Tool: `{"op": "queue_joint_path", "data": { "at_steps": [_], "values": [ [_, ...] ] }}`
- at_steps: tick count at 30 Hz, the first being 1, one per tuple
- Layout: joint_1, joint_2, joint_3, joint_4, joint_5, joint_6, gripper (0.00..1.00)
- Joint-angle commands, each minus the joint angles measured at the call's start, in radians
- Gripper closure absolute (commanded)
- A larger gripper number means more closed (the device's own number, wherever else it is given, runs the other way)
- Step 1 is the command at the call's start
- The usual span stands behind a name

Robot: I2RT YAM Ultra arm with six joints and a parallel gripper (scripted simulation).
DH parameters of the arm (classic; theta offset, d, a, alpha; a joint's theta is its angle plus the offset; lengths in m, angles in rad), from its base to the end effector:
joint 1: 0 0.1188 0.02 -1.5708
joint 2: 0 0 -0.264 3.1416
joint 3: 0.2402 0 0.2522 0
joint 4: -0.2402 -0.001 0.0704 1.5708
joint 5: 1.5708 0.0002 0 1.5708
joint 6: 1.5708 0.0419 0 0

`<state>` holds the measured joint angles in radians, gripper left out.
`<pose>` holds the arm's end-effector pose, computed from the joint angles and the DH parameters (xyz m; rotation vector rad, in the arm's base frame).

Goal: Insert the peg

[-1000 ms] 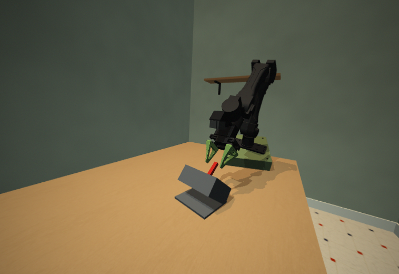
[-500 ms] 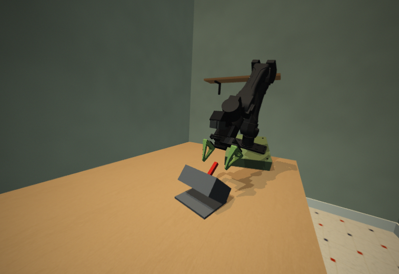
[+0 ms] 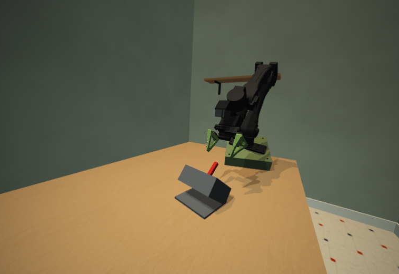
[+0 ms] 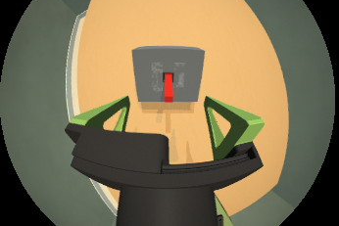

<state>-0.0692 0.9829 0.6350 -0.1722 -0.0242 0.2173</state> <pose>0.2213 -0.0133 0.2554 0.2842 2.0734 0.1150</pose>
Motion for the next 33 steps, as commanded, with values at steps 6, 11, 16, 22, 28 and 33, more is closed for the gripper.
{"op": "queue_joint_path", "data": {
  "at_steps": [6, 11, 16, 22, 28, 33],
  "values": [
    [-0.014, -0.104, 0.033, -0.135, -0.008, -0.003, 0.00],
    [-0.016, -0.174, 0.039, -0.213, -0.010, -0.004, 0.00],
    [-0.014, -0.216, 0.036, -0.262, -0.009, -0.003, 0.00],
    [0.003, -0.245, 0.029, -0.285, 0.008, 0.009, 0.00],
    [0.009, -0.255, 0.027, -0.293, 0.011, 0.012, 0.00],
    [0.009, -0.255, 0.027, -0.294, 0.011, 0.012, 0.00]
  ]
}}
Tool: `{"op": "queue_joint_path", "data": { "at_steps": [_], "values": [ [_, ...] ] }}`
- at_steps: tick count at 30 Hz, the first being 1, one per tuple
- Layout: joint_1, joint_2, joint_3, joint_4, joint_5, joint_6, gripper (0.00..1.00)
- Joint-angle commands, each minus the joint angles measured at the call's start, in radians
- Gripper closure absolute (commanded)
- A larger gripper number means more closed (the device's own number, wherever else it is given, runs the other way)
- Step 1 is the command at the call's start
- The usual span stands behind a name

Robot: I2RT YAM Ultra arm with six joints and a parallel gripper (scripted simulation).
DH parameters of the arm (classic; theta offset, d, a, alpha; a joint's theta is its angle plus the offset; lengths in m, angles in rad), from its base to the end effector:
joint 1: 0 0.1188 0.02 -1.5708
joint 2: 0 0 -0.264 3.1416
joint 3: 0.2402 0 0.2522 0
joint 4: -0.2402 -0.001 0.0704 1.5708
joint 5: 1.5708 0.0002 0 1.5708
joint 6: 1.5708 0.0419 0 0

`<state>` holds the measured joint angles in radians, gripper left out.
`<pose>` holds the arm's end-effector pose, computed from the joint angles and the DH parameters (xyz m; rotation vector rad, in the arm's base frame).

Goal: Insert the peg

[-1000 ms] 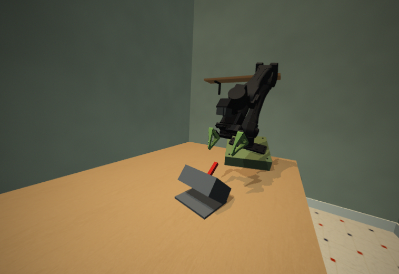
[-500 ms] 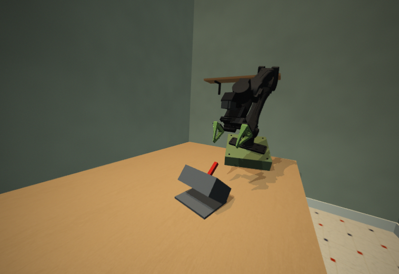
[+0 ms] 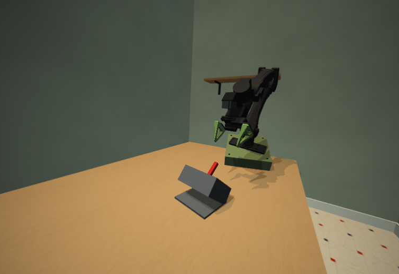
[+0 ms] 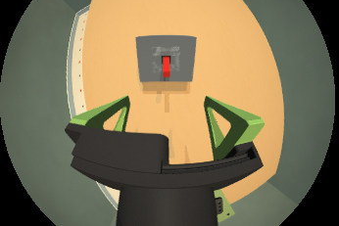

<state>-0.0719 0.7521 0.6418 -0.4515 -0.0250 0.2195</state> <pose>0.1719 -0.0103 0.2718 0.2953 2.1140 0.1135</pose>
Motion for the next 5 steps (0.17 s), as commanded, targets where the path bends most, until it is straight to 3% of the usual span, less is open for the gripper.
{"op": "queue_joint_path", "data": {
  "at_steps": [1, 5],
  "values": [
    [0.012, -0.025, 0.020, -0.015, 0.012, 0.010, 0.00],
    [0.012, -0.025, 0.020, -0.015, 0.012, 0.010, 0.00]
  ]
}}
